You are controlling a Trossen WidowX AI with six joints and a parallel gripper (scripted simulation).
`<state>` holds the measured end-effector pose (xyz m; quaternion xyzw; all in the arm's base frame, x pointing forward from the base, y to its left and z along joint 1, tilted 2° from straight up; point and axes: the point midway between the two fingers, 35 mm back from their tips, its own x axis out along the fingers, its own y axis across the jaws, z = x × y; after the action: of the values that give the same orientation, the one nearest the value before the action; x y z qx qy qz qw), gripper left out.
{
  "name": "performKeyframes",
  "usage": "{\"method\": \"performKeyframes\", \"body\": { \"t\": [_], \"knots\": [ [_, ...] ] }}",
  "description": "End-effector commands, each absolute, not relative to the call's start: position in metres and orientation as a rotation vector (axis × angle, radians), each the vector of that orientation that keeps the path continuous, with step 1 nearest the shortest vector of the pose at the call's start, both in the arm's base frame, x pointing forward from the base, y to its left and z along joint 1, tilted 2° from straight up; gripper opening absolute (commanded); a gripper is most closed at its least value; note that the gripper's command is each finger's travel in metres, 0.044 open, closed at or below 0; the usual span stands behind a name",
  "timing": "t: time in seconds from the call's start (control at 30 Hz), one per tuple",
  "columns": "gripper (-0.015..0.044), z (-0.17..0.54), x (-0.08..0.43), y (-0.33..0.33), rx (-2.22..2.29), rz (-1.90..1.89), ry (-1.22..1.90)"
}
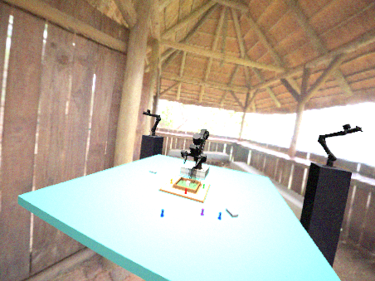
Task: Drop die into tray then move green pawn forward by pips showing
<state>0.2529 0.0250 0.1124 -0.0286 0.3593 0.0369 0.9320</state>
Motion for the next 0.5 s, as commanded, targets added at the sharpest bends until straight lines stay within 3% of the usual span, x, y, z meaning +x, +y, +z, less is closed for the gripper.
{"method": "performKeyframes", "body": {
  "t": [0.0, 0.47],
  "knots": [
    [0.0440, 0.107, 0.255, 0.025, -0.061, 0.069, 0.853],
    [0.0440, 0.072, 0.272, 0.025, -0.084, 0.048, 1.524]
  ]
}}
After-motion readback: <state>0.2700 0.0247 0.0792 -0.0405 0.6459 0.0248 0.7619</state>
